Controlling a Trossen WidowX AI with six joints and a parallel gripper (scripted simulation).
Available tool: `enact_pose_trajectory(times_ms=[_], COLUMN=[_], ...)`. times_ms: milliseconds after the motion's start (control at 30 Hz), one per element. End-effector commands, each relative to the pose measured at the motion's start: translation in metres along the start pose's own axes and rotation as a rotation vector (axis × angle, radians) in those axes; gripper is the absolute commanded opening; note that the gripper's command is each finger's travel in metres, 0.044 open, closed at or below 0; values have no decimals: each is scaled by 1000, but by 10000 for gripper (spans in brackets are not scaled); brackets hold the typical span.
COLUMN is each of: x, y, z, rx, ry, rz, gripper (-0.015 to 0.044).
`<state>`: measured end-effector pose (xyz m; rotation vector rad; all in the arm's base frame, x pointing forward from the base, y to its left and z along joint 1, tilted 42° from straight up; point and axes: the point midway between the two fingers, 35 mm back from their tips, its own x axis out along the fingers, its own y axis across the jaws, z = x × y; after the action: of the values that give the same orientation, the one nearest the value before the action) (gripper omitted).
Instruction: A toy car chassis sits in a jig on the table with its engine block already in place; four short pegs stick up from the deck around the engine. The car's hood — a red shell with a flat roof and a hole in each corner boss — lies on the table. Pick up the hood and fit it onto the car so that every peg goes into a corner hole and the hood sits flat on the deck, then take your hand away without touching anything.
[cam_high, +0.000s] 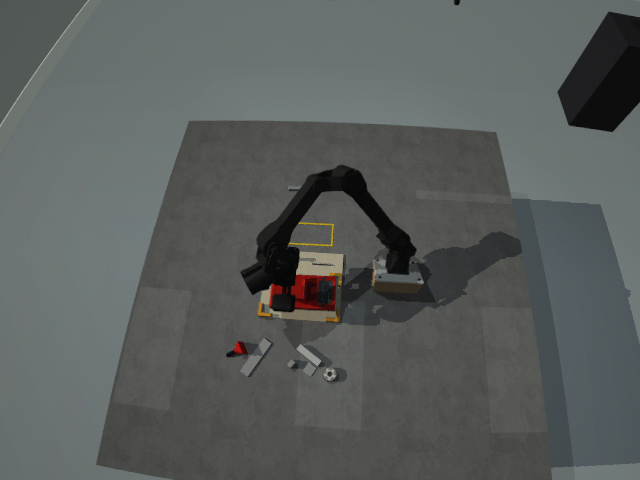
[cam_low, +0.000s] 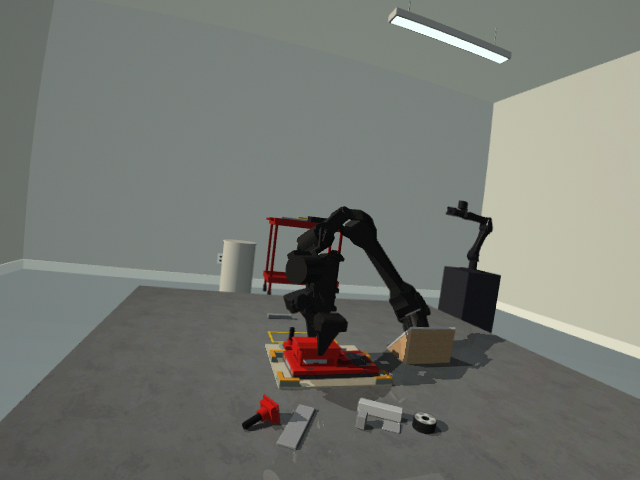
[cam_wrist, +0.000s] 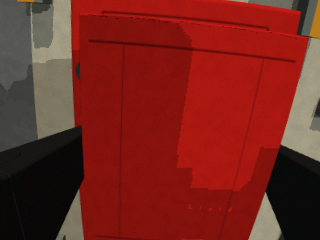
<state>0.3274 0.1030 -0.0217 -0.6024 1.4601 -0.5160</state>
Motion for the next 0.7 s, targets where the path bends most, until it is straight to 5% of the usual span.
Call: enact_pose_trajectory(times_ms=[0, 667], x=[2, 10], y=[0, 0], z=[0, 0], rx=[-5, -5], ry=[-2, -2], rz=[-6, -6], gripper=[0, 0])
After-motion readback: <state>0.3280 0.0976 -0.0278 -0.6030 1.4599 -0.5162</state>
